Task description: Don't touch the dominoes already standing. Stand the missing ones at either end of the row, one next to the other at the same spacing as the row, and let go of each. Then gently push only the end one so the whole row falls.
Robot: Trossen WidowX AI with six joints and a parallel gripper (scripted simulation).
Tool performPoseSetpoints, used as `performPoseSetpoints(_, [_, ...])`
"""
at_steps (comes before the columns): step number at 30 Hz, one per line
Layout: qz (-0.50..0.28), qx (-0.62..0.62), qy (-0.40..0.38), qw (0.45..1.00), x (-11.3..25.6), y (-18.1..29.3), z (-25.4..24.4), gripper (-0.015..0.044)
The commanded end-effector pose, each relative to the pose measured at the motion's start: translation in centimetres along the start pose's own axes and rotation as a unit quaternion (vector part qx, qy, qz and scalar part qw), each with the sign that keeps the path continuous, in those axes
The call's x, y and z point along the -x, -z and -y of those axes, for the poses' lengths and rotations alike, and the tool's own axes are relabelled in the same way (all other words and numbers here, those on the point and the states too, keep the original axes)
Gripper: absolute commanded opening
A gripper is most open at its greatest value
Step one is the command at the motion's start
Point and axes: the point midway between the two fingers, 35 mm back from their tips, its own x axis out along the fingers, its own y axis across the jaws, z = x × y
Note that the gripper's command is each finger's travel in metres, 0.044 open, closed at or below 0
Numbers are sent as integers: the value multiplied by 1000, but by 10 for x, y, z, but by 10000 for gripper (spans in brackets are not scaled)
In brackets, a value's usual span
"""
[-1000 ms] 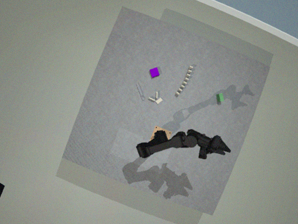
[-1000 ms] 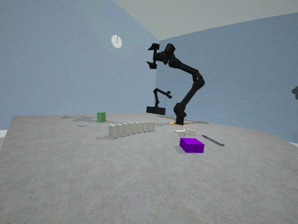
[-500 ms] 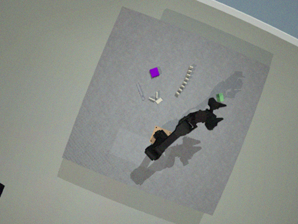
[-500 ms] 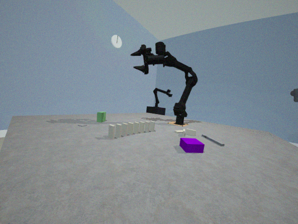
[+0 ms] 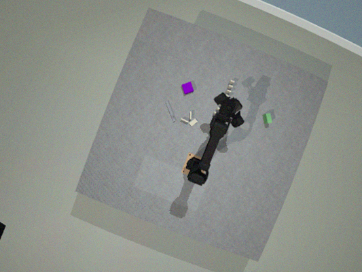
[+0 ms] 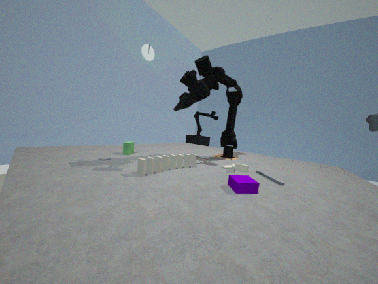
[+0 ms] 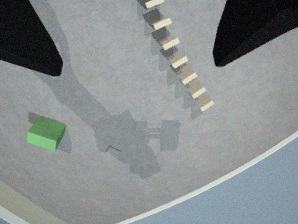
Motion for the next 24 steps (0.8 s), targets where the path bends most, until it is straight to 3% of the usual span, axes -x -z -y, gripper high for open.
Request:
performPoseSetpoints(1, [-109,118,-43,986,-7,58,-45,440])
performPoseSetpoints(6, [-229,250,-88,937,2,131,-82,440])
performPoseSetpoints(12, [-355,389,-129,840,30,213,-105,440])
performPoseSetpoints(24, [-367,402,-132,828,15,230,-107,440])
